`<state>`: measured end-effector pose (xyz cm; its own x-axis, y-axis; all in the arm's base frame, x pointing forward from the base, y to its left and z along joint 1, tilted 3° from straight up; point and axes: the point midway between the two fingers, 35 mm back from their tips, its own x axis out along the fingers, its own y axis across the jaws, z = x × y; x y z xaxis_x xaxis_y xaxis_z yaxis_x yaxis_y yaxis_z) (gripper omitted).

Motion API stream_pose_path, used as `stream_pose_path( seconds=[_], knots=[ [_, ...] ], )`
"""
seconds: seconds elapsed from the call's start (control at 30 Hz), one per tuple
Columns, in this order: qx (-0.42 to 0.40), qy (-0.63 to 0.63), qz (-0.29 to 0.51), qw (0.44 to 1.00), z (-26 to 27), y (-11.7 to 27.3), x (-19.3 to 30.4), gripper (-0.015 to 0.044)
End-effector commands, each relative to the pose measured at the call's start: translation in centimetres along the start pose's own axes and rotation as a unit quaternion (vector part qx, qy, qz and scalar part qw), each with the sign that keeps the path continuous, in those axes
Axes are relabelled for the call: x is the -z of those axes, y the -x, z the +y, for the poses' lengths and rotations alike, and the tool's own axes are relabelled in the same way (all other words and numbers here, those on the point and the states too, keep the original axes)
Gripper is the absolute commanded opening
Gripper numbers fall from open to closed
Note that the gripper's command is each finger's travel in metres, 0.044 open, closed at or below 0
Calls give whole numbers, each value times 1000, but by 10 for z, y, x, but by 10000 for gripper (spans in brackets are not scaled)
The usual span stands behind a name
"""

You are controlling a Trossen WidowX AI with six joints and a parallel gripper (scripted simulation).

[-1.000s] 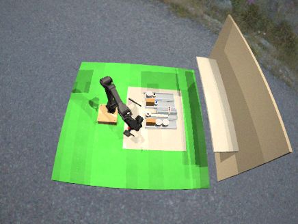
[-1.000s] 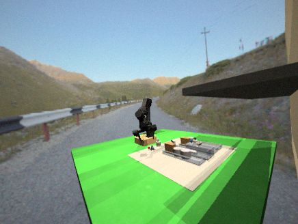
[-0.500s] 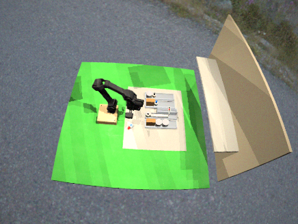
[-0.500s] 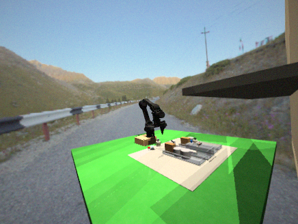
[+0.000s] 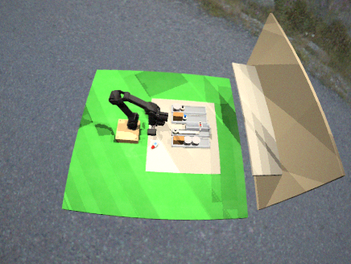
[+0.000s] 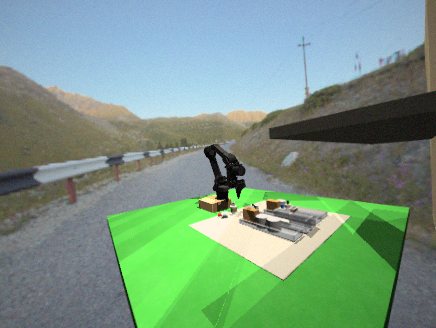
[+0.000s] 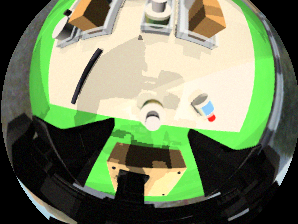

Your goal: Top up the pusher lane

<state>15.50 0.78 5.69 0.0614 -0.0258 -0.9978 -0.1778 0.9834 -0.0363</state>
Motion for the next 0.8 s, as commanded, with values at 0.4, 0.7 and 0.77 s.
stream_pose_path(
  seconds=[0.4, 0.7, 0.77],
  knots=[
    [2, -1, 3, 1000, 0, -28, 0, 440],
    [2, -1, 3, 1000, 0, -43, 1, 440],
    [2, -1, 3, 1000, 0, -46, 1, 440]
  ],
)
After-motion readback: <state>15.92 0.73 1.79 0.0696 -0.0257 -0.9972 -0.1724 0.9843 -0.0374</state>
